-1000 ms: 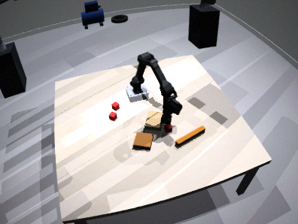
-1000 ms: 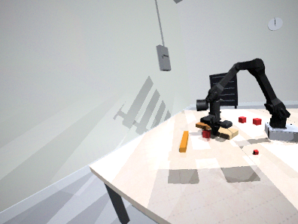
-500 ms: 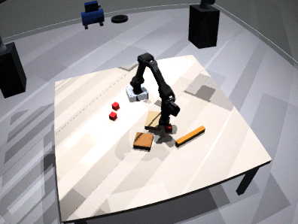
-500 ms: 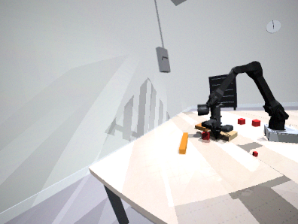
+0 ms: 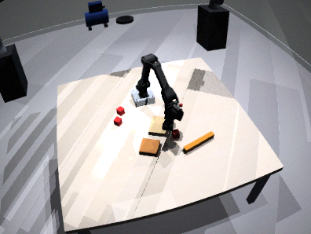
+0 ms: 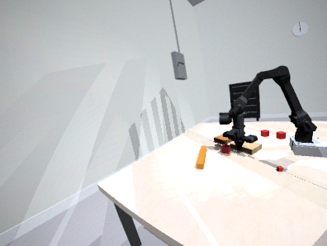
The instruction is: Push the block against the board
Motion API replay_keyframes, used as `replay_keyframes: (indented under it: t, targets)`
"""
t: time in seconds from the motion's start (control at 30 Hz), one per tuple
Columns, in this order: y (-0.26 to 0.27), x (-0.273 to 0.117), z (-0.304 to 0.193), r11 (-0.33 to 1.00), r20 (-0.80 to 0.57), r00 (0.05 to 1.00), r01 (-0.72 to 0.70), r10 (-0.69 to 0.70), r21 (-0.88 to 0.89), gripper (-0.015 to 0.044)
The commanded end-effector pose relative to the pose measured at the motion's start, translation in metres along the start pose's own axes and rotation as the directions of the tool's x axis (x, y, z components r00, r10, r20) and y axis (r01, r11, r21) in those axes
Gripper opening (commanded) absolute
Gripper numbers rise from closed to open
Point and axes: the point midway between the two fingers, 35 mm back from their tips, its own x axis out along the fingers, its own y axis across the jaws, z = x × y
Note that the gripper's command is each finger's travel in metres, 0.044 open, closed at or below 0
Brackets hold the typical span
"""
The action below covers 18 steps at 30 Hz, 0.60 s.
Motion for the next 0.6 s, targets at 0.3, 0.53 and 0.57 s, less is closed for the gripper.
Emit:
replay_keyframes:
  t: [0.3,0.53,0.57]
  targets:
    - [0.001,0.002,-0.025,1.0,-0.013,1.0,-0.002,0.002,0.002,0.0]
    - [0.002,0.002,-0.034,1.0,-0.014,1.0,-0.002,0.002,0.002,0.0]
    - [0.002,0.002,-0.033,1.0,-0.014,1.0,-0.002,0.002,0.002,0.0]
